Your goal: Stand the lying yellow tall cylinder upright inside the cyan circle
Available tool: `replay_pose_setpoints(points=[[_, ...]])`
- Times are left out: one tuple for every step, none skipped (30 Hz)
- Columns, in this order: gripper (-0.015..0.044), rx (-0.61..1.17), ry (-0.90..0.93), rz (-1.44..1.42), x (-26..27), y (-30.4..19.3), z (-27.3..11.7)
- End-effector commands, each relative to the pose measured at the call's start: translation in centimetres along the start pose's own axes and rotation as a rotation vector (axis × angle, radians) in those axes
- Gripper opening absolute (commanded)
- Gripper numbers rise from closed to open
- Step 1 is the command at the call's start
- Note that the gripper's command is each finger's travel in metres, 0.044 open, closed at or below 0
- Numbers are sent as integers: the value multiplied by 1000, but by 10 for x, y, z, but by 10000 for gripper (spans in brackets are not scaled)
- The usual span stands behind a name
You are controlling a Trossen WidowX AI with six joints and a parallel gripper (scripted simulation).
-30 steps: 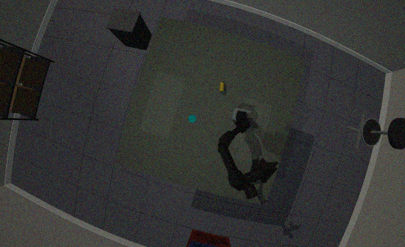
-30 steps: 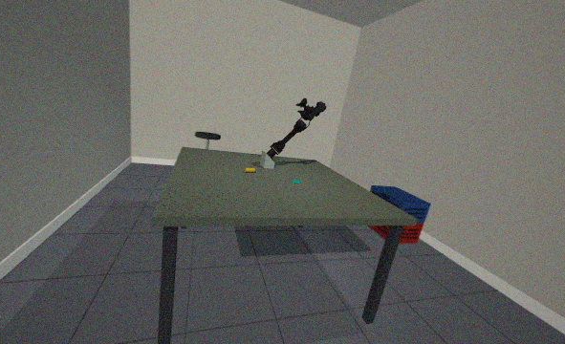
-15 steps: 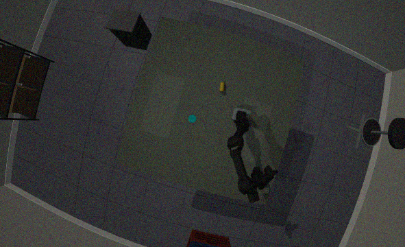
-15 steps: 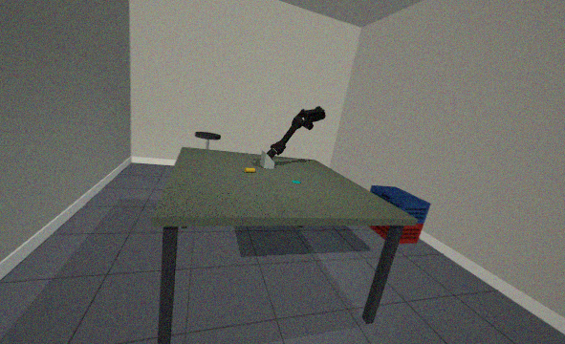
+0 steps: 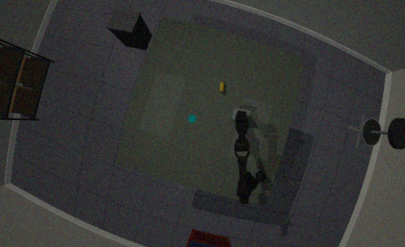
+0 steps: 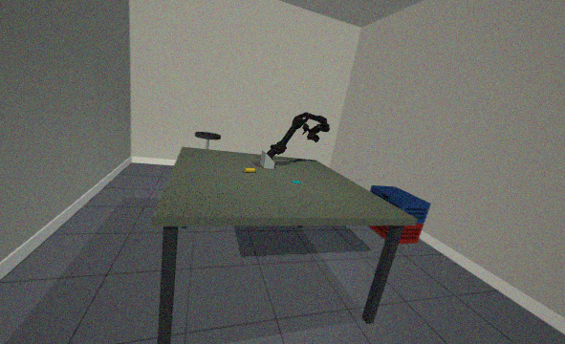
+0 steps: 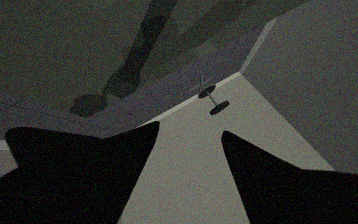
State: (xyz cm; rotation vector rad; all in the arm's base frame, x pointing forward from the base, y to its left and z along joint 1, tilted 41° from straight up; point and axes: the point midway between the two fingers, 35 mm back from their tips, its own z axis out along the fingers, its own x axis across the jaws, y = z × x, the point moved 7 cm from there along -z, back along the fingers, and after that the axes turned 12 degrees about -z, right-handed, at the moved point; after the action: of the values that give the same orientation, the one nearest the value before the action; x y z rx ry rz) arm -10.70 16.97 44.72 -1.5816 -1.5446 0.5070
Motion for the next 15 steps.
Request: replay_pose_setpoints(points=[[309, -73, 61, 22, 28, 26, 3], [309, -87, 75, 27, 33, 32, 3], [309, -102, 88, 32, 39, 38, 2], [309, -116, 101, 37, 45, 45, 1], [309, -131, 113, 42, 50, 51, 0], [309, -145, 125, 47, 55, 58, -1], [309, -160, 137, 53, 60, 64, -3], [309, -174, 148, 59, 65, 71, -4], [309, -189, 159, 65, 70, 79, -6], [309, -203, 170, 71, 74, 86, -8], [309, -217, 180, 77, 78, 93, -11], [309, -231, 190, 84, 82, 101, -13], [309, -245, 200, 91, 86, 108, -16], [309, -259, 210, 97, 90, 116, -19], [309, -273, 219, 105, 93, 124, -22]])
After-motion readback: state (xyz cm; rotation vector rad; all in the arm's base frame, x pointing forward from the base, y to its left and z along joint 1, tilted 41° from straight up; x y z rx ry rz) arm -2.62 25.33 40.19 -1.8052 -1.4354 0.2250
